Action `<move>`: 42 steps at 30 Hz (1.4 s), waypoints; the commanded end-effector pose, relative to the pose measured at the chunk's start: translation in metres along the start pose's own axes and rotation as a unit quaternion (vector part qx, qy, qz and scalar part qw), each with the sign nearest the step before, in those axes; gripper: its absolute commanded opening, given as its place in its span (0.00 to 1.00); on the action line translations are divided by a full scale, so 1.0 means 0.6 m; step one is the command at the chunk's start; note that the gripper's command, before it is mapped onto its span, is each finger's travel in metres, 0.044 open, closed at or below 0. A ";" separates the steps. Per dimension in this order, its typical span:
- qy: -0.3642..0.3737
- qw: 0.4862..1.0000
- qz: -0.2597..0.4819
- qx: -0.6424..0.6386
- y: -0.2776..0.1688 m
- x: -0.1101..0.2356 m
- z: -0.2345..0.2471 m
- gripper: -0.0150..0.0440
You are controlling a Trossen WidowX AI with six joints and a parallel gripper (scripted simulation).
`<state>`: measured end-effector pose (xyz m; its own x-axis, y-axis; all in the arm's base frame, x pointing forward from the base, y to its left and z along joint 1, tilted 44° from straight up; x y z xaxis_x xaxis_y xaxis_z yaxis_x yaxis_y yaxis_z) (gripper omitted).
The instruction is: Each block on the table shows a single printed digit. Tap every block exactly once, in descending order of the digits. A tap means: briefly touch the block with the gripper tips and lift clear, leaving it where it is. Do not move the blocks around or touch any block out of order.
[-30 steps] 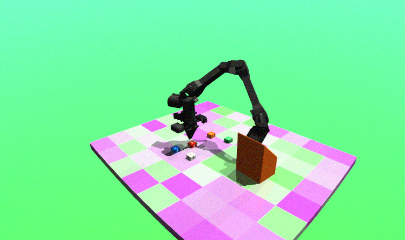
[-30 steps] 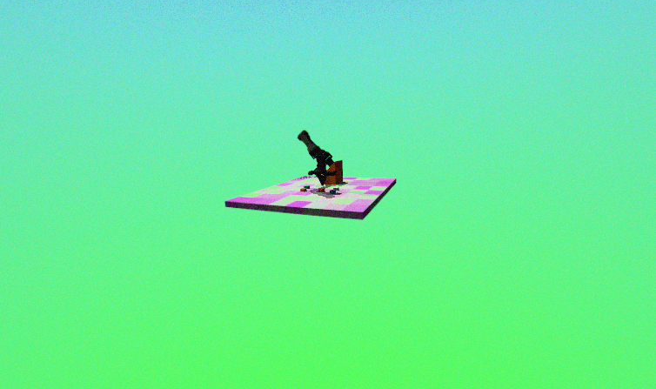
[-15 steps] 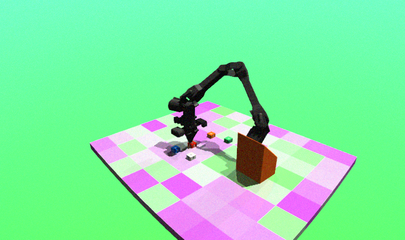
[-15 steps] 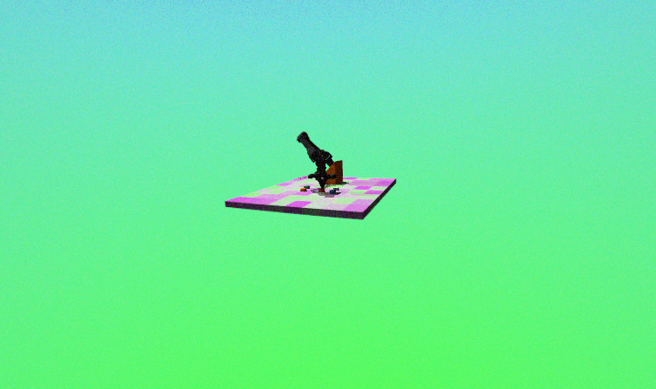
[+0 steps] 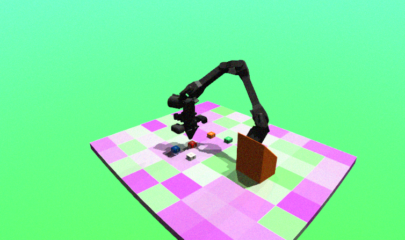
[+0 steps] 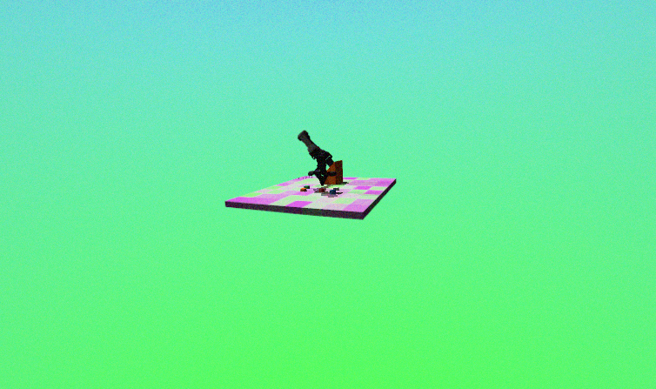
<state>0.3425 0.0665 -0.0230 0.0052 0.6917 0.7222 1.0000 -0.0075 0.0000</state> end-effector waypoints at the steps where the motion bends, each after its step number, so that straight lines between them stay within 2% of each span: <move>1: 0.003 1.000 0.003 -0.003 0.003 0.027 -0.001 0.29; 4: 0.005 1.000 0.003 -0.003 0.004 0.118 -0.001 0.29; 6: 0.005 1.000 0.003 -0.003 0.002 0.141 -0.002 0.29; 13: 0.005 1.000 0.003 -0.003 0.004 0.141 -0.008 0.29; 22: 0.001 1.000 0.004 -0.003 0.011 0.139 -0.240 0.29; 30: 0.000 1.000 0.004 -0.003 0.010 0.139 -0.245 0.29; 32: 0.001 1.000 0.004 -0.003 0.012 0.116 -0.244 0.29; 36: -0.001 1.000 0.004 -0.003 0.009 0.009 -0.245 0.29; 42: -0.002 1.000 0.004 -0.003 0.009 0.003 -0.246 0.29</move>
<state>0.3464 -0.0371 0.0825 0.0283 0.6883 0.7249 0.9995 -0.0295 -0.0110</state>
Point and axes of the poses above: the point midway between the two fingers, 35 mm back from their tips, its own x axis back along the fingers, its own z axis across the jaws, y = z × x, the point moved 10 cm from there along x, back along the fingers, and after that the axes turned 2 degrees about -x, right-handed, at the moved point
